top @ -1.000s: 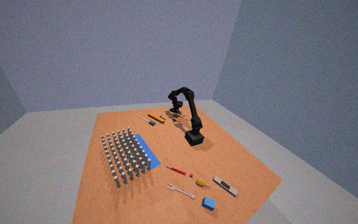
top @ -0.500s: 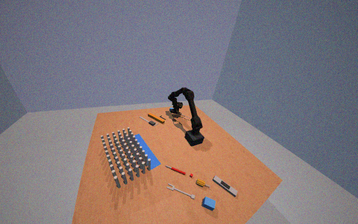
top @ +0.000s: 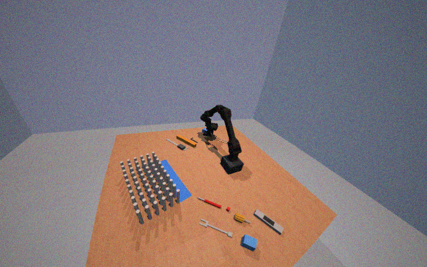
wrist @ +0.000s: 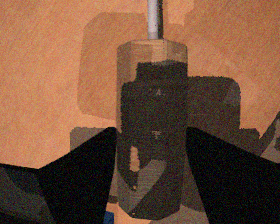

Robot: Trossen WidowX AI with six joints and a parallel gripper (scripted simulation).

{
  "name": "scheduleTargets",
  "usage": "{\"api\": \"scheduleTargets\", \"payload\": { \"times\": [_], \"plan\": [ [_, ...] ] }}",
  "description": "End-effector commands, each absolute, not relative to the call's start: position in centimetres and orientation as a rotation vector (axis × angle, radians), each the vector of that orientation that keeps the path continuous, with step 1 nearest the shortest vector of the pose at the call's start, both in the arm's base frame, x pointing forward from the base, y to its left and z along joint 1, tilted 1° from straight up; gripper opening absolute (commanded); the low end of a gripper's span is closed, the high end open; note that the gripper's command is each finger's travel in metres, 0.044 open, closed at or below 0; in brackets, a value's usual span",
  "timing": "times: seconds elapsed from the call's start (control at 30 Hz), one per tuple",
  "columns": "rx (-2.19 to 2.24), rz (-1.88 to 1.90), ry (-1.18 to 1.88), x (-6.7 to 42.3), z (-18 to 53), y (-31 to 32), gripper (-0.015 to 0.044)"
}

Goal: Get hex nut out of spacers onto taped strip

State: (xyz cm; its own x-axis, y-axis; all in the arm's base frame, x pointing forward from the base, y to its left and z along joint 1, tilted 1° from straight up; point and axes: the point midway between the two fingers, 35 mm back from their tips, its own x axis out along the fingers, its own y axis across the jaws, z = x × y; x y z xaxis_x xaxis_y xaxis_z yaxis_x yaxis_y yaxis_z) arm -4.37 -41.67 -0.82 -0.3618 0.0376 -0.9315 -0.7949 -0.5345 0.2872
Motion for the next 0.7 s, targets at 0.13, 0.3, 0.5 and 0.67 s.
{"api": "scheduleTargets", "payload": {
  "times": [0.13, 0.3, 0.5, 0.67],
  "plan": [
    [-1.300, 1.948, 1.036, -4.38, -1.04, -41.57, 0.0026],
    [-1.300, 1.948, 1.036, -4.38, -1.04, -41.57, 0.0158],
    [-1.300, 1.948, 1.036, -4.38, -1.04, -41.57, 0.0315],
    [-1.300, 1.948, 1.036, -4.38, -1.04, -41.57, 0.0440]
  ]
}}
